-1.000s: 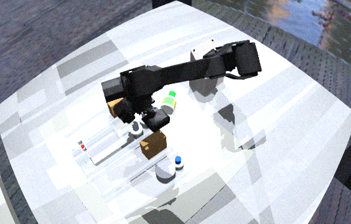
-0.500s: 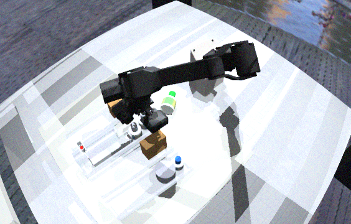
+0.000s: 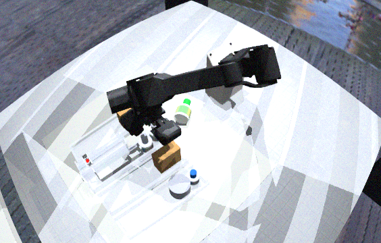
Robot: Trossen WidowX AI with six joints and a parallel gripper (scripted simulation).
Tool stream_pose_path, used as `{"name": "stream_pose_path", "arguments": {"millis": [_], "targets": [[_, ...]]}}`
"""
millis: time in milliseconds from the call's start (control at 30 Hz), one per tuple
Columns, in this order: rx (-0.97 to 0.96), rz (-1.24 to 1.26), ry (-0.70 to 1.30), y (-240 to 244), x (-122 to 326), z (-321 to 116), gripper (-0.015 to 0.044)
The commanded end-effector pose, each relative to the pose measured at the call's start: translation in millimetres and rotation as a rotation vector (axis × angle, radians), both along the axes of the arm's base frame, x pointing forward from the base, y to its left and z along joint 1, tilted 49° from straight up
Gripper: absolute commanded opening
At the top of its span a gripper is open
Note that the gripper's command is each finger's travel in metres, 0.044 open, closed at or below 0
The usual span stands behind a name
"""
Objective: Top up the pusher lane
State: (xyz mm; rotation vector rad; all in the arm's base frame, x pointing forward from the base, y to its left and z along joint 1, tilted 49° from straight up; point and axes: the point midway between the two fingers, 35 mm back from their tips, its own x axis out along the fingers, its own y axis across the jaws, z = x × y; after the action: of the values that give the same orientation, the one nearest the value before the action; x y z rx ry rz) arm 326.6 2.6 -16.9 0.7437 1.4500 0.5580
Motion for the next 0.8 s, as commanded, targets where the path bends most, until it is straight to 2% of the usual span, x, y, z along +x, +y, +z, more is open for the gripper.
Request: {"name": "stream_pose_path", "arguments": {"millis": [0,767], "targets": [[0.007,-0.004,-0.022,-0.1,8.0,3.2,0.0],[0.007,-0.004,-0.022,-0.7,10.5,3.9,0.0]]}}
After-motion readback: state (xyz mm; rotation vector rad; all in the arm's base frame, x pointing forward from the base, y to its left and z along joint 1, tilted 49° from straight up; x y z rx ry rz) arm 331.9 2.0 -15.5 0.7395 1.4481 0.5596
